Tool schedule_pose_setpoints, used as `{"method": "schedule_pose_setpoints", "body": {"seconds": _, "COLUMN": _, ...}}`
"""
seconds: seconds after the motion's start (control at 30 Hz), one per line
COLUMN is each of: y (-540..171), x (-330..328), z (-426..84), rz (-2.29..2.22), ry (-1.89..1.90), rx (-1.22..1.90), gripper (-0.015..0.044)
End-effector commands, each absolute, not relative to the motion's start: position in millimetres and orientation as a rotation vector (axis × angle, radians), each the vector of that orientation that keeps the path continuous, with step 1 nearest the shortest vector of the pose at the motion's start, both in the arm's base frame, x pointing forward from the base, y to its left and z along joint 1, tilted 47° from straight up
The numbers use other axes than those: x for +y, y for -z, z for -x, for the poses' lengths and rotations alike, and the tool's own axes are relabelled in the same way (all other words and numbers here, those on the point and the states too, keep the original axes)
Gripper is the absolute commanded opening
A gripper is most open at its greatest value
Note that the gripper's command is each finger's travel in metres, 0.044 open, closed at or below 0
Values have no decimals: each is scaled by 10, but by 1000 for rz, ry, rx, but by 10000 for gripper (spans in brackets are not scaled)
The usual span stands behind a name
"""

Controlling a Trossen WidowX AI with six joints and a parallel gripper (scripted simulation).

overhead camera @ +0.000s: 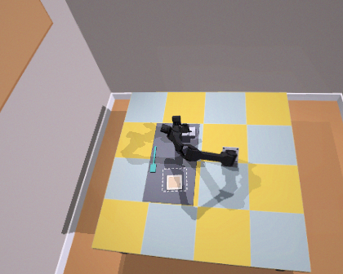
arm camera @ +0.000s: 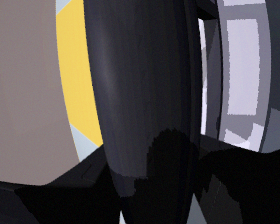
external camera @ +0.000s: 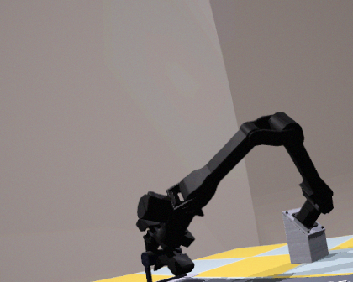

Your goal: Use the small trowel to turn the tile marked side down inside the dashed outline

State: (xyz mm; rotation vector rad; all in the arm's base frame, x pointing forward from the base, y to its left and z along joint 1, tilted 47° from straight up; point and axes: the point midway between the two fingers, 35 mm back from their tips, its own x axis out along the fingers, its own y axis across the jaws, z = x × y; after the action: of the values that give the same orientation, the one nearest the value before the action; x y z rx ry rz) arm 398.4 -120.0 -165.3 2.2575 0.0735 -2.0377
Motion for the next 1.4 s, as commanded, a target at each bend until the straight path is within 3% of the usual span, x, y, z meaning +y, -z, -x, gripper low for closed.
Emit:
{"method": "schedule_pose_setpoints", "body": {"seconds": 0.0, "y": 1678, "x": -1211, "z": -3993, "rz": -2259, "ry": 2031, "rx": 41, "gripper": 0}}
{"method": "schedule_pose_setpoints", "body": {"seconds": 0.37, "y": 1783, "x": -1098, "z": -3992, "rz": -2260, "ry": 2032, "rx": 43, "gripper": 0}}
{"method": "schedule_pose_setpoints", "body": {"seconds": 0.77, "y": 1783, "x": -1098, "z": -3992, "rz": -2260, "ry": 2032, "rx": 43, "gripper": 300}}
{"method": "schedule_pose_setpoints", "body": {"seconds": 1.37, "y": 1444, "x": -1080, "z": -3966, "rz": -2260, "ry": 2033, "rx": 51, "gripper": 300}}
